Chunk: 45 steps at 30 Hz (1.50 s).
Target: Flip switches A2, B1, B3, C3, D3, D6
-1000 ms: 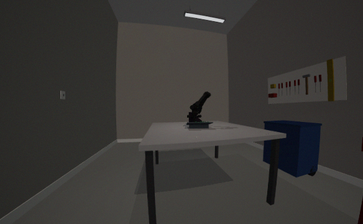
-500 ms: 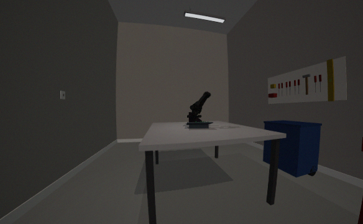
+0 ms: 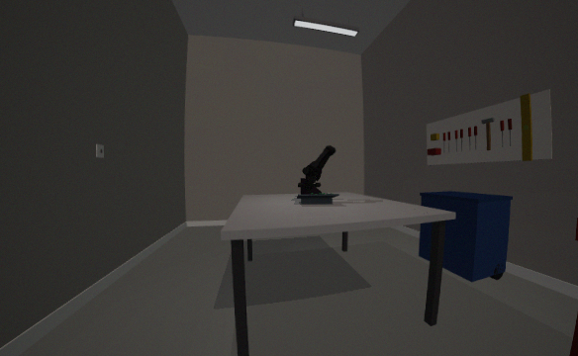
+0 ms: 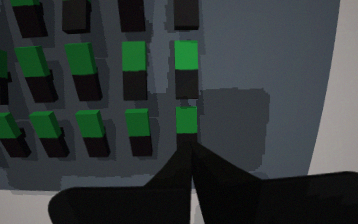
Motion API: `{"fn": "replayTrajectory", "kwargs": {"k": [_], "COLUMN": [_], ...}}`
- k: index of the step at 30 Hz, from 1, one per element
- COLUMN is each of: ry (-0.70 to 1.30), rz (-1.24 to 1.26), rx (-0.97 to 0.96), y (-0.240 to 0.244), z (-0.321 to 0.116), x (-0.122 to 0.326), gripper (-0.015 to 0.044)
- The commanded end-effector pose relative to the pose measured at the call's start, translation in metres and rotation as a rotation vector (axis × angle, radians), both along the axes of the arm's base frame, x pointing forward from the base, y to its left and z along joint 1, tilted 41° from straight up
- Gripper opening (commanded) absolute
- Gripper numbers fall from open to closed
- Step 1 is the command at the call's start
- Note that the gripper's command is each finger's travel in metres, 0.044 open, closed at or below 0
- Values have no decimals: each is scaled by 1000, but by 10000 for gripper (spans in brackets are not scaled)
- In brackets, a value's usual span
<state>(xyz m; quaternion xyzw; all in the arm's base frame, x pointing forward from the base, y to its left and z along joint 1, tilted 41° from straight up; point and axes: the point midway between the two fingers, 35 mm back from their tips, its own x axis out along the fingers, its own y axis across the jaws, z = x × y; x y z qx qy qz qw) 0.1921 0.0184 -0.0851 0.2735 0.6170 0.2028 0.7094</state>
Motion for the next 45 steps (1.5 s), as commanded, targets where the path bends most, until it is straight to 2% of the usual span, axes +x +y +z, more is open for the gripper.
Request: {"fn": "replayTrajectory", "kwargs": {"k": [1, 33, 40, 45], "ry": [3, 3, 23, 24], "rz": [-3, -3, 13, 13], "rx": [6, 7, 4, 5], "y": [2, 4, -37, -38], "z": [0, -3, 44, 46], "x": [-1, -1, -7, -8], "gripper": [0, 0, 0, 0]}}
